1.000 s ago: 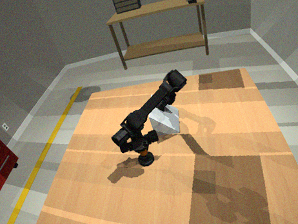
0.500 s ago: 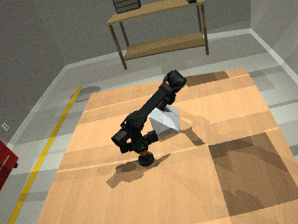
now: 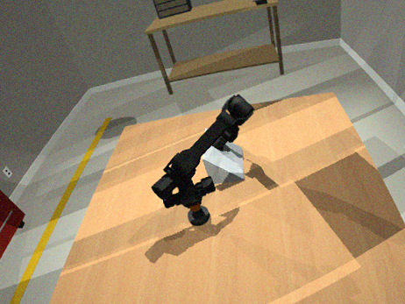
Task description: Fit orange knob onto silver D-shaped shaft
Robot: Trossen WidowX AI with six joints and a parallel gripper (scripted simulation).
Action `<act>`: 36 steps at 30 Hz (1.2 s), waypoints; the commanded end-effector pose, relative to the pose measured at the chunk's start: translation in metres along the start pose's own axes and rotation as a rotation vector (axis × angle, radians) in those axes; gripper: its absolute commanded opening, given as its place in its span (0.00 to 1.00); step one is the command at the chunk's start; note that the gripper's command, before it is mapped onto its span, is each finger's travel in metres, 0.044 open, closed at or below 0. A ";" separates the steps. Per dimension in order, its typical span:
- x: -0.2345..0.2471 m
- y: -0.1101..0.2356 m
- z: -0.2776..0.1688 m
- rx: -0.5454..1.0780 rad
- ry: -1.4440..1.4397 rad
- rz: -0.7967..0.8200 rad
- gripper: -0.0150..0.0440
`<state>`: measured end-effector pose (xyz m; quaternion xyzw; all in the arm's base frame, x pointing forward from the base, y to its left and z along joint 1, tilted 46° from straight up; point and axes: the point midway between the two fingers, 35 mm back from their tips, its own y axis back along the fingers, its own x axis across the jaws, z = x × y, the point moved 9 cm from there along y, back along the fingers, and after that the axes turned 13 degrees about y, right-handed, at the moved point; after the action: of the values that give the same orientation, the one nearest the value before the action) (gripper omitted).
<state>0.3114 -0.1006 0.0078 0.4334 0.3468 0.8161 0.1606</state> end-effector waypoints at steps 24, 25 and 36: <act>-0.001 0.000 -0.001 -0.002 0.006 -0.003 0.25; -0.001 0.001 0.000 -0.002 0.006 -0.003 0.25; -0.004 0.001 0.000 -0.002 0.216 -0.004 0.25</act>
<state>0.3128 -0.1010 0.0071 0.3610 0.3594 0.8507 0.1298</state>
